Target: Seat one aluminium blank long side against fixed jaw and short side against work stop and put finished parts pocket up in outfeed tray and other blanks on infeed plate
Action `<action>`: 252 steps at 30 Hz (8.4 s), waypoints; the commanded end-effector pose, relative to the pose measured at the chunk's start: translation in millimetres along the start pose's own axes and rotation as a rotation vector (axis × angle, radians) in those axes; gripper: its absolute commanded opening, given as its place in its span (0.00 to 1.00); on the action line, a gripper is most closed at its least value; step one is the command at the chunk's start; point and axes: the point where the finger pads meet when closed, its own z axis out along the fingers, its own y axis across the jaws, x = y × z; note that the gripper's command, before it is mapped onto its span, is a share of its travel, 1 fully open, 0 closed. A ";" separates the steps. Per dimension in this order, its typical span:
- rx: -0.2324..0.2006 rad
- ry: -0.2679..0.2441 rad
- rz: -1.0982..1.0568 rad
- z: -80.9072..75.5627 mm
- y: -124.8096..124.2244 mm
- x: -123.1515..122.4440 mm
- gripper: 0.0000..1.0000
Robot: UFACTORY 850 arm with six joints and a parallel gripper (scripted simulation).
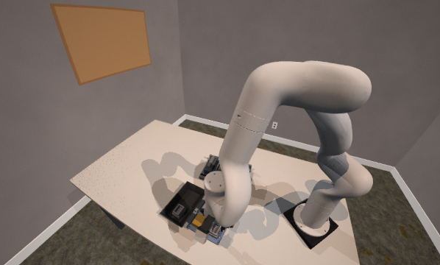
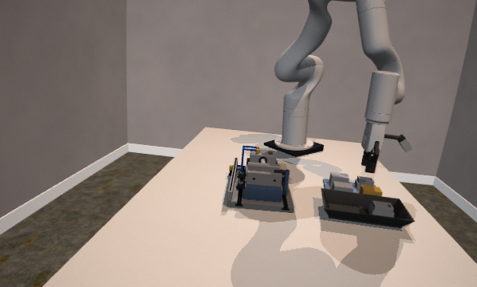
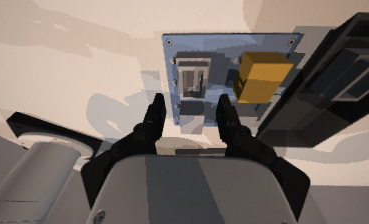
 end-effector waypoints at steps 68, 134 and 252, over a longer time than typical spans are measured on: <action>-0.003 0.000 0.000 28.9 2.3 1.3 0.69; -0.003 0.000 0.000 43.5 2.3 1.3 0.69; -0.004 -0.002 0.002 -76.8 120.1 -36.8 0.00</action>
